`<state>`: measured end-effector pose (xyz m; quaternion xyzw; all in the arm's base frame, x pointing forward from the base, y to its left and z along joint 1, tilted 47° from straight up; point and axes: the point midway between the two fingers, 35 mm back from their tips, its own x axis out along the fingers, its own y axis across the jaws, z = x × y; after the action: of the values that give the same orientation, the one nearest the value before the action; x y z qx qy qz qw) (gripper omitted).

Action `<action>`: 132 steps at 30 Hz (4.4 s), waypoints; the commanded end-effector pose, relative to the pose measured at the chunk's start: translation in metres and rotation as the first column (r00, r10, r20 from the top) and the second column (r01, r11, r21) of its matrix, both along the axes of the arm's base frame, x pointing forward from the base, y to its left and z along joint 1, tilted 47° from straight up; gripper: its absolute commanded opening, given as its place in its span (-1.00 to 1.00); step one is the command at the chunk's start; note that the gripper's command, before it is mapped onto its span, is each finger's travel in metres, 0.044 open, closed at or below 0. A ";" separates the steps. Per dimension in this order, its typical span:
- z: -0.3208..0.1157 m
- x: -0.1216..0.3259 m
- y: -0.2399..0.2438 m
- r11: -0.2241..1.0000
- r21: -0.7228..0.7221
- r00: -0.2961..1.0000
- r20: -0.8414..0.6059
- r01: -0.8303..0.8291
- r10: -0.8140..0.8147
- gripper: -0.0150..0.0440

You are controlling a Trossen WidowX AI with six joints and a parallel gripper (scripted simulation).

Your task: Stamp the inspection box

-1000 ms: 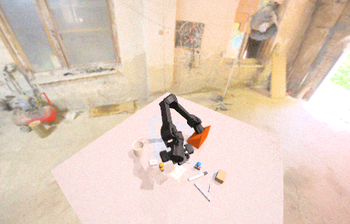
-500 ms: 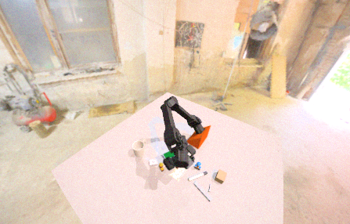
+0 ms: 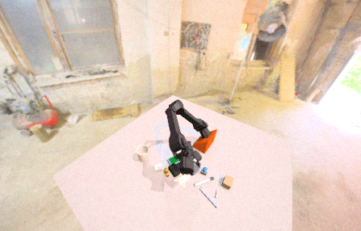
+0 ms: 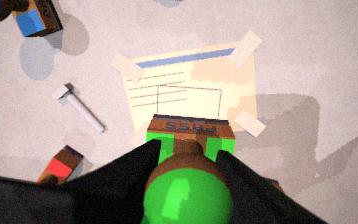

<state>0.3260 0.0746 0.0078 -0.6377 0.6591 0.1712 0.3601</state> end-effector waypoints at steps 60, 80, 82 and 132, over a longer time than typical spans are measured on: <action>-0.029 0.003 -0.031 1.000 0.000 1.000 -0.006 -0.006 0.006 -0.49; -0.037 0.003 -0.041 1.000 -0.001 1.000 -0.006 -0.006 0.006 -0.49; -0.038 0.003 -0.041 1.000 -0.001 1.000 -0.006 -0.006 0.006 -0.49; -0.041 0.004 -0.045 1.000 -0.001 1.000 -0.005 -0.006 0.006 -0.49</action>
<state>0.3290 0.0312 -0.0330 -0.6376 0.6586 0.1747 0.3593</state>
